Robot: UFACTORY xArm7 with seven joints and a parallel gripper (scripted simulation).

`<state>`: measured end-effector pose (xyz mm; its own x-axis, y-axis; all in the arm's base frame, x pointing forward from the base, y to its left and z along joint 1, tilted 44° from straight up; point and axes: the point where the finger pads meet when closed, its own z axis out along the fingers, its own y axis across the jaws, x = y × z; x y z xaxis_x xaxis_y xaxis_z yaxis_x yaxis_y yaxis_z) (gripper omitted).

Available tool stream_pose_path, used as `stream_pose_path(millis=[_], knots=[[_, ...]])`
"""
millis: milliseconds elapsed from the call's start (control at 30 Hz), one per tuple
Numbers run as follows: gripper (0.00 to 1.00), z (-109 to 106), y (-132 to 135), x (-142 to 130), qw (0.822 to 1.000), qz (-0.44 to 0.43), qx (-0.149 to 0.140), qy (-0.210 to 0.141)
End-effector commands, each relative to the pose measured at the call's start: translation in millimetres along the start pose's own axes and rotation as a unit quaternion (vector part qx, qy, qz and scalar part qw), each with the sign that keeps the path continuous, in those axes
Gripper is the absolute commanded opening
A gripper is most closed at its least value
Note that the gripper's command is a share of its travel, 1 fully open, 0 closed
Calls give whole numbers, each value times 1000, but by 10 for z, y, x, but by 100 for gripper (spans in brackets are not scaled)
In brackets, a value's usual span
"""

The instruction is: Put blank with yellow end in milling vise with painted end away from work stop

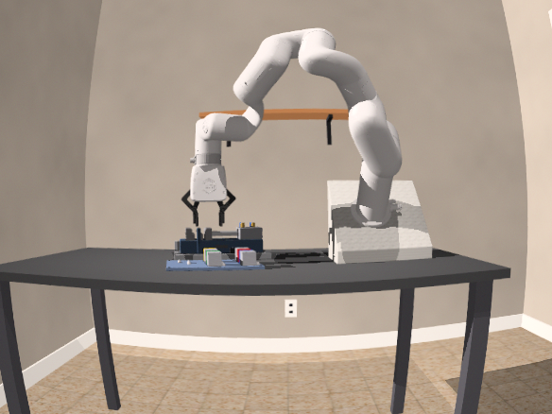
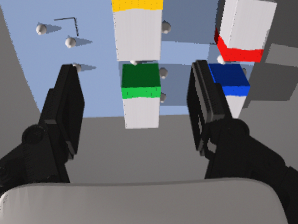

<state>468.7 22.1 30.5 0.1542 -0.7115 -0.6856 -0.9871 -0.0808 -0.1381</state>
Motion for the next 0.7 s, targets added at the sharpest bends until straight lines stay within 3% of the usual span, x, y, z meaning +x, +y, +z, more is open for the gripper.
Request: stream_pose_path(millis=[0,667], knots=[[69,-27,-8,8,1000,0,2,1],[69,-76,4,-3,1000,0,2,1]])
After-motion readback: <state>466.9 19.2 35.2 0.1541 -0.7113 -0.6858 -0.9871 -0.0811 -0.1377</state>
